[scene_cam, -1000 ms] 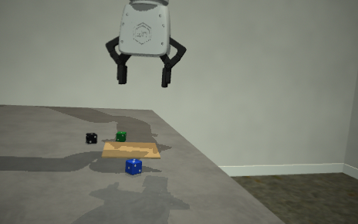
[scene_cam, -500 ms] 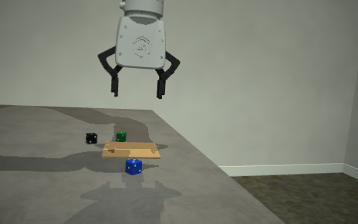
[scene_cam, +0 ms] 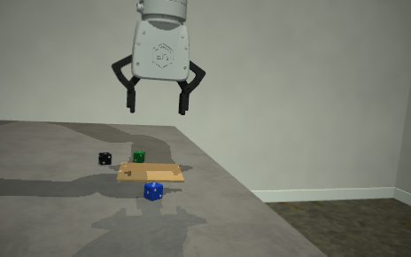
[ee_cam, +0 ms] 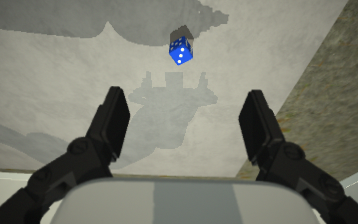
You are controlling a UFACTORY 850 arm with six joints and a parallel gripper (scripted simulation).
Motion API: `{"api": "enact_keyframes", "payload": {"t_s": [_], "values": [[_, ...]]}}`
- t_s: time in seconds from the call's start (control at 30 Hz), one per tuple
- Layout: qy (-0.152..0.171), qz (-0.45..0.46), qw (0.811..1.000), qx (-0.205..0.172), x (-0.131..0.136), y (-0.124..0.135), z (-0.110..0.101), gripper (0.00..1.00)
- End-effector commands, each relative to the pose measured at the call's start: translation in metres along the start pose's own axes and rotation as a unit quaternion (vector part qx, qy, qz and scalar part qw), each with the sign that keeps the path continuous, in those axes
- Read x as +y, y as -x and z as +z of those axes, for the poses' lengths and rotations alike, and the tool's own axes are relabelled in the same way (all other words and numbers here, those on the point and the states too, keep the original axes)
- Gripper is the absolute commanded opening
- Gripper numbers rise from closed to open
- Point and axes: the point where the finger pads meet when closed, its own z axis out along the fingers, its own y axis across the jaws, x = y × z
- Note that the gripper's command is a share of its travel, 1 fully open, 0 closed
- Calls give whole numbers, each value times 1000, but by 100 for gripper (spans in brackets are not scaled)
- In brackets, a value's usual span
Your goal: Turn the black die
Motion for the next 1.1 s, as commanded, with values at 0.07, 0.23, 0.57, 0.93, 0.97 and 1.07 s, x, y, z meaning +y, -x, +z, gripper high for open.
{"api": "enact_keyframes", "payload": {"t_s": [0.07,0.23,0.57,0.93,0.97,1.07], "values": [[1,0,1000,0,1,0,-1,100],[1,0,1000,0,1,0,3,100],[1,0,1000,0,1,1,53,100],[1,0,1000,0,1,3,104,100],[1,0,1000,0,1,3,104,100],[1,0,1000,0,1,3,104,100]]}}
